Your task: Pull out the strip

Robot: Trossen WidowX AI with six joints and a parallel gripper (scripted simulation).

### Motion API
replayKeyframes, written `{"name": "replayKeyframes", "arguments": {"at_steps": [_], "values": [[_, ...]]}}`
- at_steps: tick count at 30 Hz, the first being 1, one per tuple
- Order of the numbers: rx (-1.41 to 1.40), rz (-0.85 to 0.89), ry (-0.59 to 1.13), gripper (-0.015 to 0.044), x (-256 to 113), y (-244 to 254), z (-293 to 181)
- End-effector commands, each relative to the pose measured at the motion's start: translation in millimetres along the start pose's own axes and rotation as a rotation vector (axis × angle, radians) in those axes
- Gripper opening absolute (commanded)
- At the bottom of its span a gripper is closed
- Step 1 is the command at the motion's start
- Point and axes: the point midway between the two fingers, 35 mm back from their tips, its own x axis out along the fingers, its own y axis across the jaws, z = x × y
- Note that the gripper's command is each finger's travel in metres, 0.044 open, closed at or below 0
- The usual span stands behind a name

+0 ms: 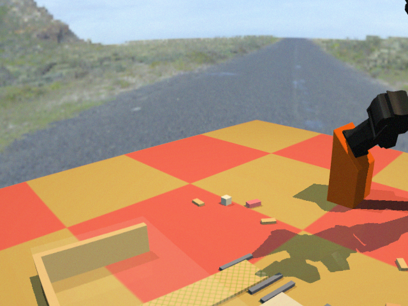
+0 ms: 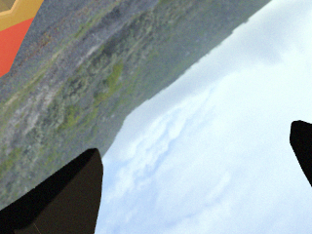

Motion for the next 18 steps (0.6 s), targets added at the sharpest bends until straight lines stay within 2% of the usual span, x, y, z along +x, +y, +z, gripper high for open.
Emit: {"name": "replayKeyframes", "arguments": {"at_steps": [1,9,18], "values": [[0.017,0.001,-0.005,0.0400,2.6,0.8,-0.5],[0.764,0.111,-0.175,0.0400,100.4,57.2,-7.4],[1.412,0.308,-0.263,0.0400,156.0,129.3,9.1]]}}
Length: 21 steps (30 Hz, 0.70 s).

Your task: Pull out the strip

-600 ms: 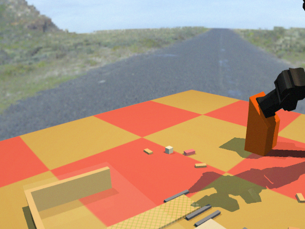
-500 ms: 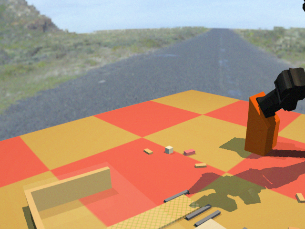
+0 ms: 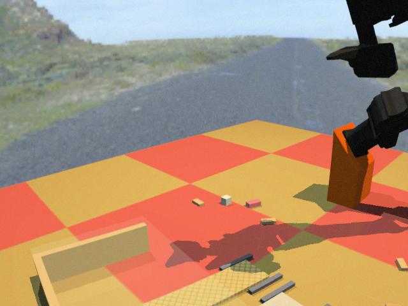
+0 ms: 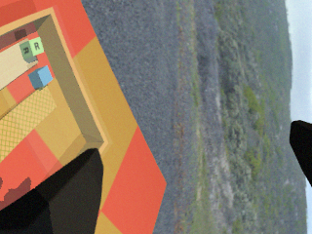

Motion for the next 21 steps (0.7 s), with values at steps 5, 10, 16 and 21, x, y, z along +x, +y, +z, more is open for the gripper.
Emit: {"name": "replayKeyframes", "arguments": {"at_steps": [5,10,16,21], "values": [[0.755,0.207,-0.009,0.0400,55.8,62.5,-67.4],[1.108,0.303,0.030,0.0400,67.5,98.9,-92.9],[1.333,0.364,0.071,0.0400,70.3,123.9,-106.7],[1.333,0.364,0.071,0.0400,70.3,123.9,-106.7]]}}
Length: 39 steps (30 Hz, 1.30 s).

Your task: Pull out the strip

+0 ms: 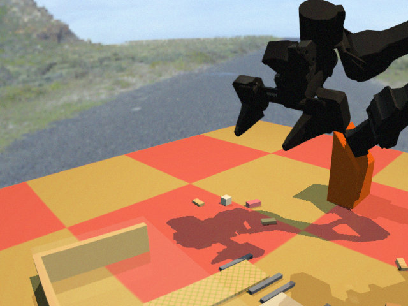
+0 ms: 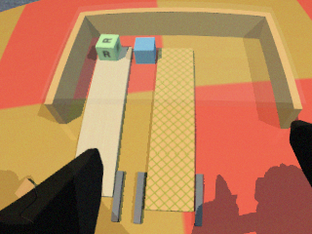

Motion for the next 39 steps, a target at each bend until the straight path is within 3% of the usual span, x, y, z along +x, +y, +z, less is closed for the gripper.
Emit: {"name": "replayKeyframes", "arguments": {"at_steps": [1,15,30,39], "values": [[0.044,0.015,0.005,0.0400,1.4,0.3,-4.3],[0.044,0.015,0.005,0.0400,1.4,0.3,-4.3],[0.149,-0.012,0.512,0.0006,98.2,35.4,-3.4],[0.149,-0.019,0.864,0.0000,135.5,92.4,-26.0]]}}
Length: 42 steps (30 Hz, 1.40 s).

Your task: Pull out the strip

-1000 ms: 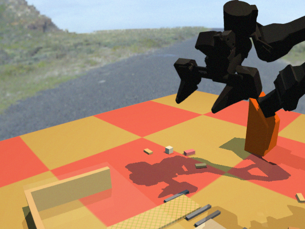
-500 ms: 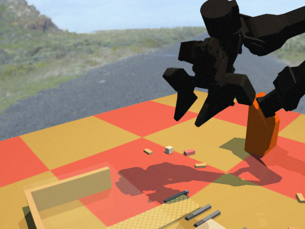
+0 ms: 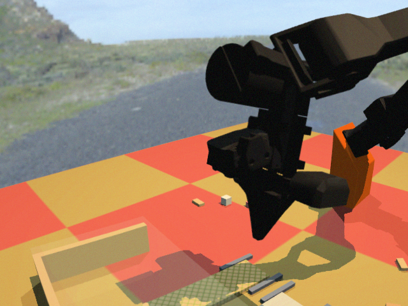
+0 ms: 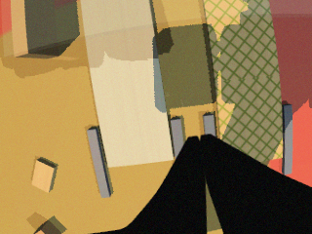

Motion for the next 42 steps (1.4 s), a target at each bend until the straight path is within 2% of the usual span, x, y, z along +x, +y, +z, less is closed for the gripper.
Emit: {"name": "replayKeyframes", "arguments": {"at_steps": [1,4,11,42], "values": [[-0.018,-0.022,0.191,0.0000,23.1,34.5,-4.4],[-0.021,-0.026,0.247,0.0000,28.7,45.3,-8.0],[-0.021,-0.027,0.247,0.0000,30.4,44.4,-10.1],[-0.021,-0.026,0.247,0.0000,79.4,42.6,-24.0]]}}
